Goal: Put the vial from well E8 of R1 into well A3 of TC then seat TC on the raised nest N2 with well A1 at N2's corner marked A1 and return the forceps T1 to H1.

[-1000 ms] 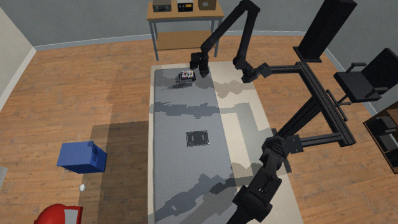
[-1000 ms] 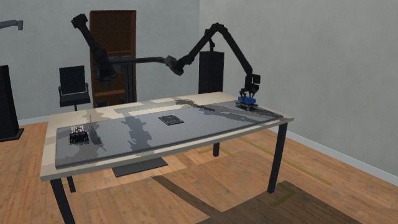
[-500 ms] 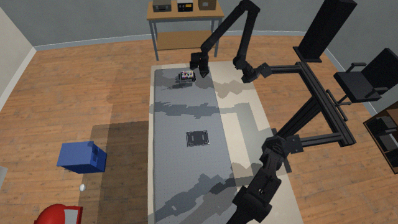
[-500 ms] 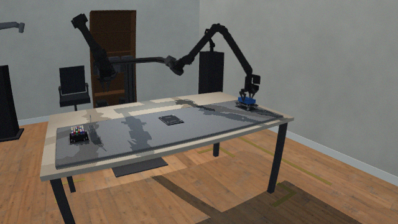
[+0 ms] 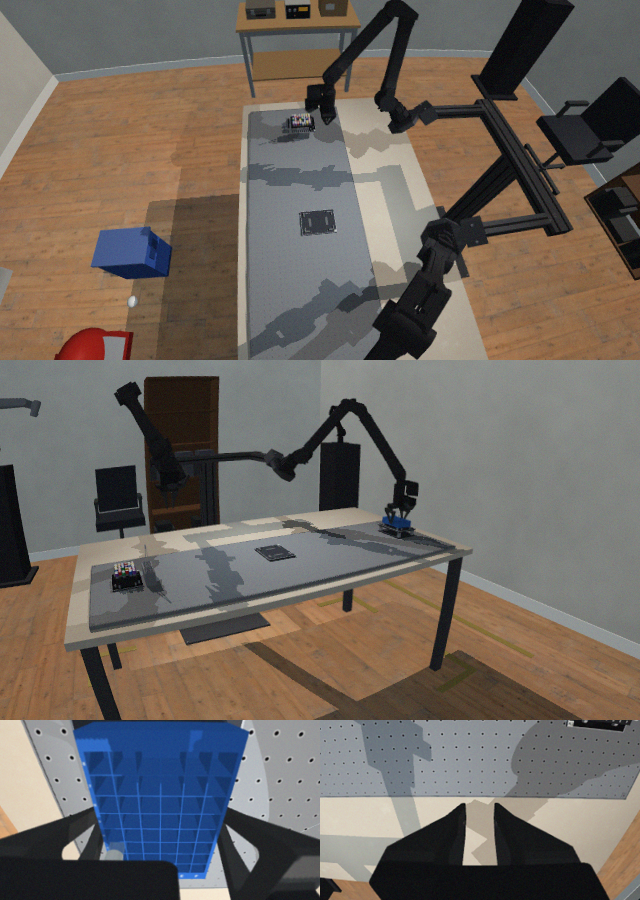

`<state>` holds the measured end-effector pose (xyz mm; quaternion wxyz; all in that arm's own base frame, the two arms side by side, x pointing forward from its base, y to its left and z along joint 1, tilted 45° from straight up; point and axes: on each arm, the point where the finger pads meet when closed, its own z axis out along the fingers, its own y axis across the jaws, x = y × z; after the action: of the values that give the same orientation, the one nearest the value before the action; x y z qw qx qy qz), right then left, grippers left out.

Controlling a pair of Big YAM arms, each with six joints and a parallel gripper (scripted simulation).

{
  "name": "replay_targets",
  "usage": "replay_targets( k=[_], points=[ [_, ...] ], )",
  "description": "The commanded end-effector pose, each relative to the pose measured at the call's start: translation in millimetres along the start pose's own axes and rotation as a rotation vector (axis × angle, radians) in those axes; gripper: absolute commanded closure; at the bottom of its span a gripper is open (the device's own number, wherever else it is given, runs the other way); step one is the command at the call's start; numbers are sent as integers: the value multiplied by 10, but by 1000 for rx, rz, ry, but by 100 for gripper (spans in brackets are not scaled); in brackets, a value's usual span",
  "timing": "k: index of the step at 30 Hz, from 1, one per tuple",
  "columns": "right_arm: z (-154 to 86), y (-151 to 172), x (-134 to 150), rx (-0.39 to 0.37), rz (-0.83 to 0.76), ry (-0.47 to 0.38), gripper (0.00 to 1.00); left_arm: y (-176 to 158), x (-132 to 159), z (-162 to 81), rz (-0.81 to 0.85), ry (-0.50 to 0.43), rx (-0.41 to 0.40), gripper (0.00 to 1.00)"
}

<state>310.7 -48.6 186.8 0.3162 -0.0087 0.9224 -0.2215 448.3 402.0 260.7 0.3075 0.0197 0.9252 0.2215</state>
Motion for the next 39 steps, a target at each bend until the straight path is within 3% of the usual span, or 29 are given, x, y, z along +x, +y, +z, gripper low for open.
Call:
replay_targets(
  k=[1, 13, 14, 39],
  points=[
    [-58, -32, -101, 2, 17, -18, 76, 155, -250, -55, 1, -44, -35, 100],
    [-58, -32, -101, 2, 17, -18, 76, 145, -251, 1, 4, -40, -29, 100],
    [-58, -32, -101, 2, 17, -18, 76, 212, -272, -118, 1, -51, -46, 100],
    [-58, -32, -101, 2, 17, -18, 76, 179, -232, 27, 0, -40, -34, 100]
  ],
)
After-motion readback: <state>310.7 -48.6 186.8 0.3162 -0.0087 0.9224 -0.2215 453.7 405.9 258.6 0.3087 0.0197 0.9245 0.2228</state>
